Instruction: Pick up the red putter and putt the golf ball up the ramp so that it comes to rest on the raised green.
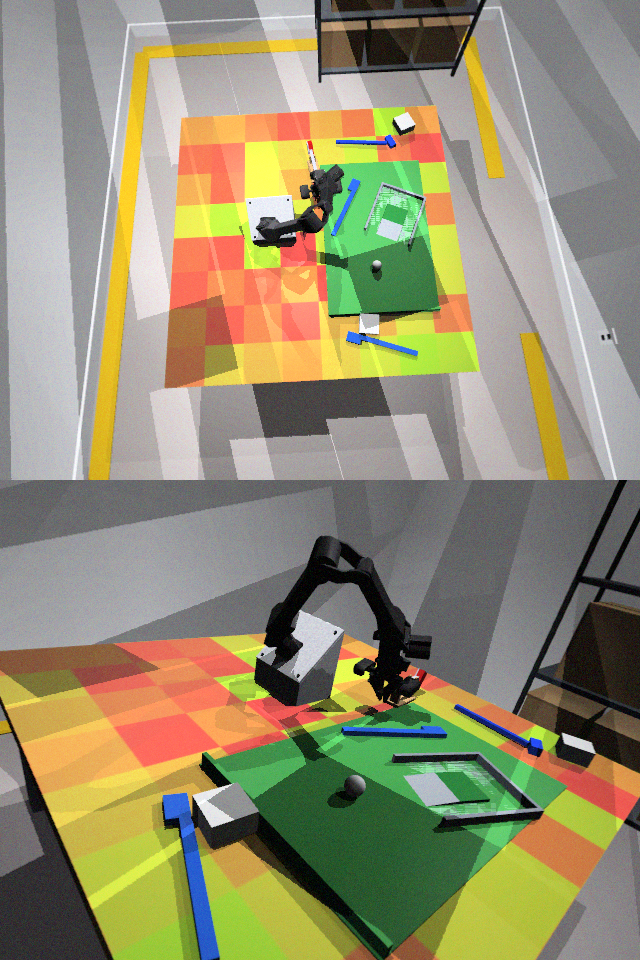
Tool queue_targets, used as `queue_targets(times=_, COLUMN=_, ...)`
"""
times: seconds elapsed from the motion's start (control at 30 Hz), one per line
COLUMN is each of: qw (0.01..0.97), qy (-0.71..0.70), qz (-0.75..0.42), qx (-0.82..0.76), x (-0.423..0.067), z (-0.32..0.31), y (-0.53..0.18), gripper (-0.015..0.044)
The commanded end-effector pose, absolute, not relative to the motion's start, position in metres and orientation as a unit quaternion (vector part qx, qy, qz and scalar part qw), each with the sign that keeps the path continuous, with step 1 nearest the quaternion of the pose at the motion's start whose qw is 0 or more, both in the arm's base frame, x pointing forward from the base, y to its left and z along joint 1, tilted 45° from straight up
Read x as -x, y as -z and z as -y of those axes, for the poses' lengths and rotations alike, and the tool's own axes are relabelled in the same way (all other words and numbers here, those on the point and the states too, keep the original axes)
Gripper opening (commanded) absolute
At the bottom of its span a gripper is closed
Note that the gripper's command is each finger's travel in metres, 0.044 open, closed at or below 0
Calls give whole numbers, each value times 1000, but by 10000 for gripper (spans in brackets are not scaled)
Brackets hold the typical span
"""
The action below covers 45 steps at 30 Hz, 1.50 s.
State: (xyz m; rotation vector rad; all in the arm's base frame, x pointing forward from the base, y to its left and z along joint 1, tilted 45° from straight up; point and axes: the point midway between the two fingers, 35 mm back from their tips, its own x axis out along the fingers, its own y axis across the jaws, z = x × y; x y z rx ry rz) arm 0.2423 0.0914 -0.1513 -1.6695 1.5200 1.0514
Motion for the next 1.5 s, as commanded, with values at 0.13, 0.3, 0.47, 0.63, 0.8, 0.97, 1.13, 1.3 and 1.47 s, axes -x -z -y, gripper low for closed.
queue_targets(times=0.13, qw=322, qy=-401, qz=-577, qx=634, x=-245, z=-122, y=124, gripper=0)
queue_targets(times=0.3, qw=322, qy=-402, qz=-577, qx=634, x=-241, z=-149, y=95, gripper=0)
queue_targets(times=0.47, qw=322, qy=-402, qz=-577, qx=633, x=-238, z=-162, y=80, gripper=0)
queue_targets(times=0.63, qw=326, qy=-392, qz=-581, qx=634, x=-240, z=-155, y=83, gripper=0)
queue_targets(times=0.8, qw=394, qy=-316, qz=-619, qx=602, x=-255, z=-137, y=56, gripper=0)
queue_targets(times=0.97, qw=454, qy=-246, qz=-648, qx=560, x=-264, z=-118, y=31, gripper=0)
queue_targets(times=1.13, qw=486, qy=-211, qz=-661, qx=531, x=-267, z=-107, y=16, gripper=0)
queue_targets(times=1.3, qw=531, qy=-143, qz=-676, qx=491, x=-272, z=-88, y=-4, gripper=0)
queue_targets(times=1.47, qw=580, qy=-52, qz=-685, qx=438, x=-276, z=-65, y=-30, gripper=0)
